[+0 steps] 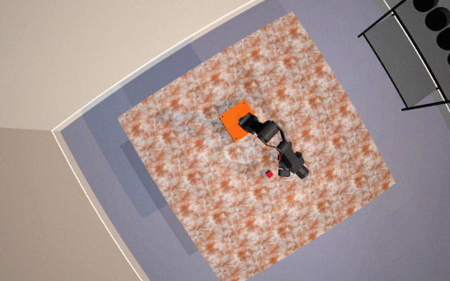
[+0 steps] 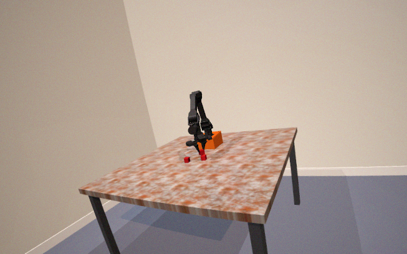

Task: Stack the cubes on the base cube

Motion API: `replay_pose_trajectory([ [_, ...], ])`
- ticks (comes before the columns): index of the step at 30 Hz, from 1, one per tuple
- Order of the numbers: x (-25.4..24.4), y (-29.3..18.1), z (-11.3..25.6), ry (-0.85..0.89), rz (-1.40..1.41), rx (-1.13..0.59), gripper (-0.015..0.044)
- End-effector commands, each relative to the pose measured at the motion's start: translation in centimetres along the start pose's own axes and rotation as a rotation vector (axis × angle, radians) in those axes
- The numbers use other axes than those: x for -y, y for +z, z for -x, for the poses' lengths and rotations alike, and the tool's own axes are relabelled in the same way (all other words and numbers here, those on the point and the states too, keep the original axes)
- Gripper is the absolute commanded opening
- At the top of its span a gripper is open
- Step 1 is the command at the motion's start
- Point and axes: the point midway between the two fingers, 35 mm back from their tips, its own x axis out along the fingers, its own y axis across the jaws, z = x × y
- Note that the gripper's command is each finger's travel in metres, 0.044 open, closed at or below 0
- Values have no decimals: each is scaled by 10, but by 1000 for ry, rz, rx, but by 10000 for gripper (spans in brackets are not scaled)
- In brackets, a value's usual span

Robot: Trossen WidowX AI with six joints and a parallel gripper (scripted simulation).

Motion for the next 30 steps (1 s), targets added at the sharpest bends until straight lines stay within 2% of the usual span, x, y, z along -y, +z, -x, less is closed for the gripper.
replay_pose_trajectory([
  [1, 0, -1, -2, -2, 6, -6, 105],
  [22, 0, -1, -4, -2, 6, -6, 105],
  [26, 0, -1, -4, -2, 6, -6, 205],
  [30, 0, -1, -4, -2, 6, -6, 205],
])
